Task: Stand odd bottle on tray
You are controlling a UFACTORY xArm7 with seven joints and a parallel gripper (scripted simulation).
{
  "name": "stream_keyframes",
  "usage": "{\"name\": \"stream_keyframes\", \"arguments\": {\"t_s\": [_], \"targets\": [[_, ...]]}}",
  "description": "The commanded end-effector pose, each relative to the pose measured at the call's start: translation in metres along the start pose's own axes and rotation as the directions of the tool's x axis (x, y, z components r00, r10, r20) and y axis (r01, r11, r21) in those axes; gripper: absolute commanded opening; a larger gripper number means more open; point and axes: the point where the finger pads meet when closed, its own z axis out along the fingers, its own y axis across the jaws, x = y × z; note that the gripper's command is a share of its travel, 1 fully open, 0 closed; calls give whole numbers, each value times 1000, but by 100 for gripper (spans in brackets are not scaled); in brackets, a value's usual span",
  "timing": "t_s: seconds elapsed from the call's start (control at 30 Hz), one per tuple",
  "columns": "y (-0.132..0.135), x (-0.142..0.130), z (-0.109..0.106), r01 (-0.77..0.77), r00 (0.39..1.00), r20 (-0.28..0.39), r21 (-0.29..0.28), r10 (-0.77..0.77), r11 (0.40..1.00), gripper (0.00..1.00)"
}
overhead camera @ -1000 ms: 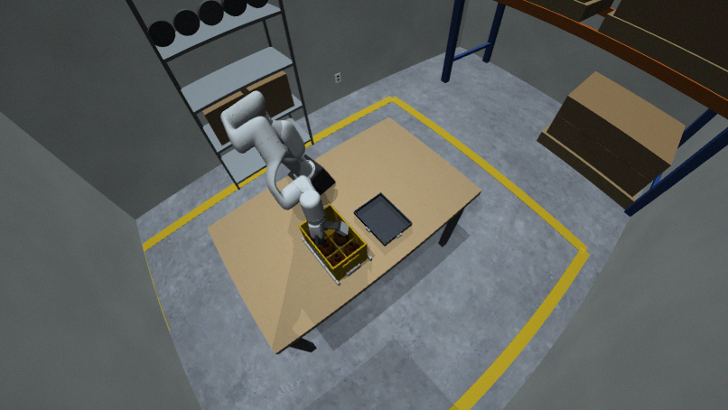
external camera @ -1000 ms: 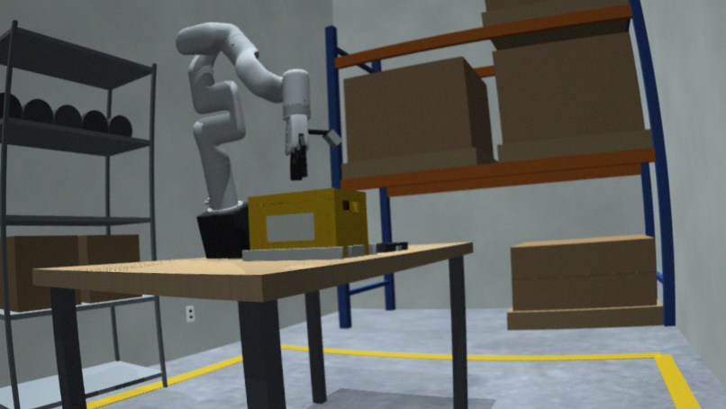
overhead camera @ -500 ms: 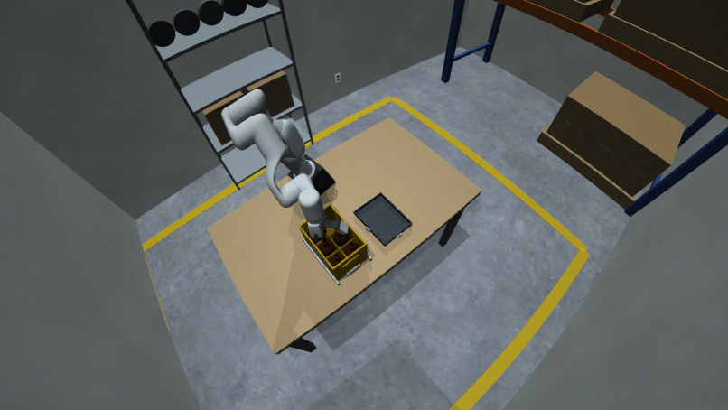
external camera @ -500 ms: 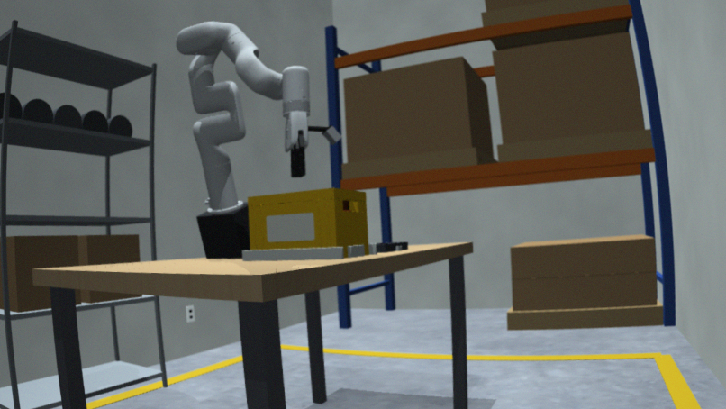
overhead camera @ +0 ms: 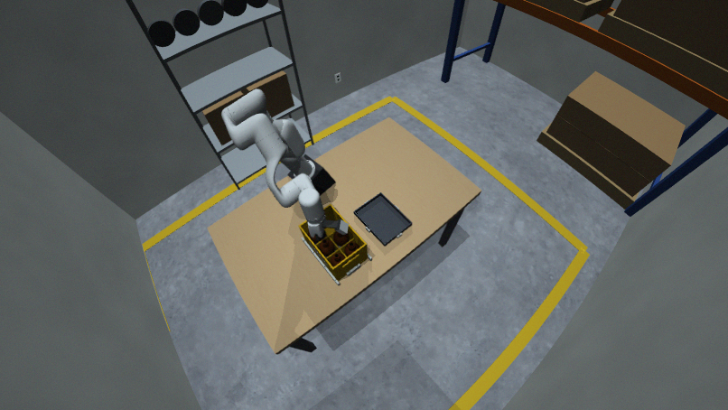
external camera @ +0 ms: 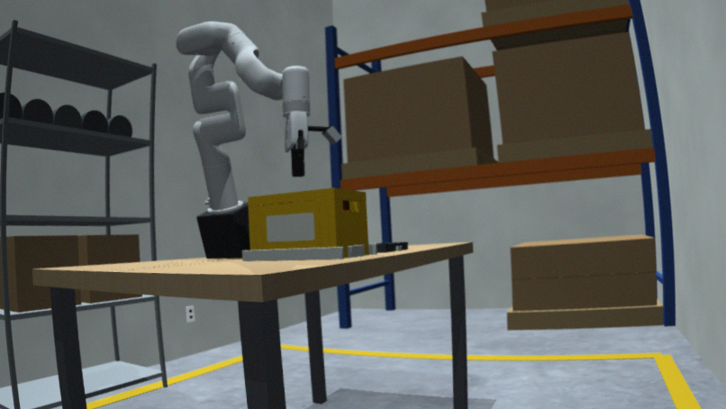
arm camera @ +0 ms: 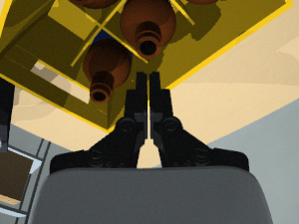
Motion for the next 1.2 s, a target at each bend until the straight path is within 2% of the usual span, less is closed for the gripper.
{"name": "stream_keyframes", "arguments": {"t_s": [0.0, 0.47, 0.6, 0.73, 0.97, 1.0, 1.17], "targets": [[1, 1, -1, 0, 1000, -2, -3, 0, 1000, 0], [0, 2, -1, 0, 1000, -2, -3, 0, 1000, 0], [-30, 34, -1, 0, 1000, -2, -3, 0, 1000, 0], [-54, 55, -1, 0, 1000, -2, -3, 0, 1000, 0], [-59, 59, -1, 0, 1000, -2, -3, 0, 1000, 0], [-59, 59, -1, 0, 1000, -2, -3, 0, 1000, 65], [-59, 59, -1, 0, 1000, -2, -3, 0, 1000, 65]]}}
